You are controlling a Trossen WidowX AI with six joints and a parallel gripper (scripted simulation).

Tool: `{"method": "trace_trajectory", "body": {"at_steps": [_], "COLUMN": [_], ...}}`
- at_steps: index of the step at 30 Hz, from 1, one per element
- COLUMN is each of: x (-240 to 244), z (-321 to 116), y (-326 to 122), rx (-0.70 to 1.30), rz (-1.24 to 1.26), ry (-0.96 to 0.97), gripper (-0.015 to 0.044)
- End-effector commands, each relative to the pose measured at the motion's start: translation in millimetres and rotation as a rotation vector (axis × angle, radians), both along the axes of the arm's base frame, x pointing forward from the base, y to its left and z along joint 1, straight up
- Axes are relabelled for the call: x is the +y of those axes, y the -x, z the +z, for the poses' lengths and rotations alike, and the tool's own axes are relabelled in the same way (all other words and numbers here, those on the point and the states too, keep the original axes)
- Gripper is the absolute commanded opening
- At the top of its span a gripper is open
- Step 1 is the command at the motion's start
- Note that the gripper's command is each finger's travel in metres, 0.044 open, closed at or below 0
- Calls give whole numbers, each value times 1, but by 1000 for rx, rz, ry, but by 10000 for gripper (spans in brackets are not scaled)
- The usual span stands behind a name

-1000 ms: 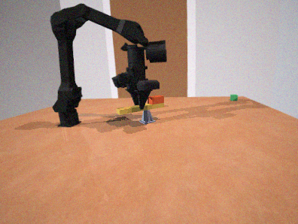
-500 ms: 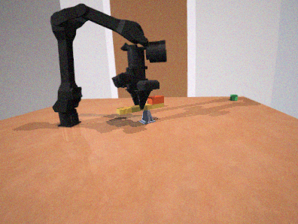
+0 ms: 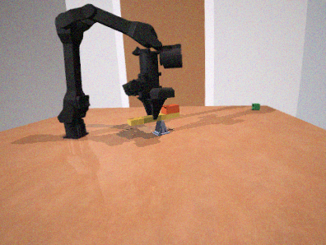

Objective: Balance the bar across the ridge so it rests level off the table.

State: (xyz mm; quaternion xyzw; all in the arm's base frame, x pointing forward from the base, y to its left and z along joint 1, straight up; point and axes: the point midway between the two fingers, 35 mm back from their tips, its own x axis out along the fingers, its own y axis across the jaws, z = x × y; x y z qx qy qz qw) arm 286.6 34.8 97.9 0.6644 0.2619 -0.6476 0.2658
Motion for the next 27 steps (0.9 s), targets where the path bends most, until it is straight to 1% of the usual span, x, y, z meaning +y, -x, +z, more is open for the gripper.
{"method": "trace_trajectory", "body": {"at_steps": [1,21,22,27], "x": [0,0,0,0], "z": [0,0,0,0], "y": [0,0,0,0], "rx": [0,0,0,0], "rz": [0,0,0,0], "ry": [0,0,0,0], "gripper": [169,173,185,185]}}
